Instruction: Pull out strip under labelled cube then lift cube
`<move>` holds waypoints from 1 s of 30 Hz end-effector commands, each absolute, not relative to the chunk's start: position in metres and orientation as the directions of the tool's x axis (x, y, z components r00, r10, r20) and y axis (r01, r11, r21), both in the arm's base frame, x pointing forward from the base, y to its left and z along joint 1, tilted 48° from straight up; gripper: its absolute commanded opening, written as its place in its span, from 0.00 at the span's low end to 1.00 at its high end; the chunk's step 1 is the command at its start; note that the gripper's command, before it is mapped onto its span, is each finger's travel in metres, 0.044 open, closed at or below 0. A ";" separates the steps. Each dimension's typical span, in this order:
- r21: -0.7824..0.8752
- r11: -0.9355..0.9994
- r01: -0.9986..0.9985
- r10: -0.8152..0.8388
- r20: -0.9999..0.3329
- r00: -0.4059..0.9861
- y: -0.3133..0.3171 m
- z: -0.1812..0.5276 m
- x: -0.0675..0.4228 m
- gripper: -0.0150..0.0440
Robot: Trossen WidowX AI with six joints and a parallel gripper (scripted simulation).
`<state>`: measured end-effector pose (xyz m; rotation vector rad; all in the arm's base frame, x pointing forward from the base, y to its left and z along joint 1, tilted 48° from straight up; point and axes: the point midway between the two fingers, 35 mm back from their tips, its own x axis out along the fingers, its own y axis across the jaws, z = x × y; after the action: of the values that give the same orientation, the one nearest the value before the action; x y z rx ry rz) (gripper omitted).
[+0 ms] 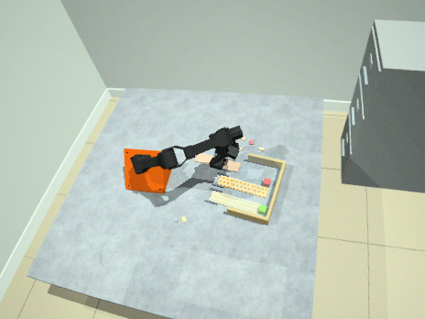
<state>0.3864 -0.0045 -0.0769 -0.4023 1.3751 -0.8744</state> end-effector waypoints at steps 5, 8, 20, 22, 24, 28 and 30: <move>-0.705 0.640 0.307 -0.731 -0.682 -0.042 -0.002 -0.071 0.371 0.25; -0.705 0.640 0.307 -0.731 -0.682 -0.042 -0.003 -0.070 0.361 0.25; -0.705 0.640 0.305 -0.731 -0.681 -0.044 -0.005 -0.066 0.321 0.25; -0.706 0.640 0.305 -0.731 -0.681 -0.044 -0.006 -0.065 0.315 0.25; -0.706 0.640 0.305 -0.731 -0.681 -0.044 -0.006 -0.064 0.308 0.25; -0.706 0.639 0.304 -0.731 -0.681 -0.045 -0.007 -0.063 0.299 0.25; -0.706 0.640 0.304 -0.730 -0.681 -0.045 -0.004 -0.060 0.299 0.25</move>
<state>0.3004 -0.0085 -0.0656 -0.4072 1.3844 -0.8774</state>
